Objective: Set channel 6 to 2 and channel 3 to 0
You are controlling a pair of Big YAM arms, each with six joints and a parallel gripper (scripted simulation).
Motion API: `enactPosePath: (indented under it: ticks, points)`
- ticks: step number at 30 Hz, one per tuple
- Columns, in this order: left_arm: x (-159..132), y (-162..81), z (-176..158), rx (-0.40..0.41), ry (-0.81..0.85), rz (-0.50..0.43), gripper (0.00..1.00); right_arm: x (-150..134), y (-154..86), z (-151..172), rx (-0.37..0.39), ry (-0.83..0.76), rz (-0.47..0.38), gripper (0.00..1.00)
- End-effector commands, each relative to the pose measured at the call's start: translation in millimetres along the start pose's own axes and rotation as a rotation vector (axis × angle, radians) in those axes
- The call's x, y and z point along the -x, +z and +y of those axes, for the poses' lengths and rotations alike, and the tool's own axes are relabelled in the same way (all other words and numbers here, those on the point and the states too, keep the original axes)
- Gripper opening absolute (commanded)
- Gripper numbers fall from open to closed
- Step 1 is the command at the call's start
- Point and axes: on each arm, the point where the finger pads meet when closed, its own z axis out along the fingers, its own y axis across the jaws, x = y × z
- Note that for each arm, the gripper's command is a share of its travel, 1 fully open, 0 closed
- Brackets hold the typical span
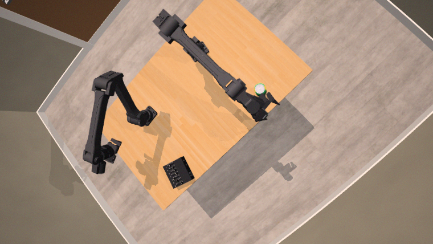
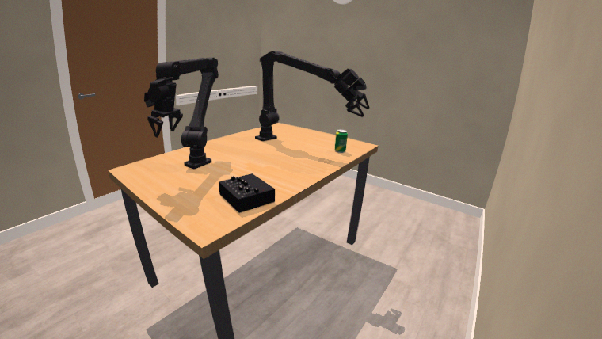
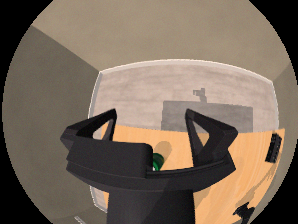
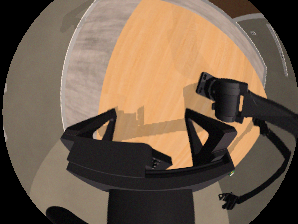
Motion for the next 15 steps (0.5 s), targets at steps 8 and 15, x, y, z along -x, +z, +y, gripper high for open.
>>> enactPosePath:
  ticks: [8, 15]
  points:
    - [-7, -25, 161, 0.173, -0.243, -0.116, 1.00, 1, -12, 8, 0.032, 0.006, 0.006, 1.00]
    - [-30, -50, 247, 0.284, -0.356, -0.167, 1.00, 1, -12, 8, 0.032, 0.006, 0.006, 1.00]
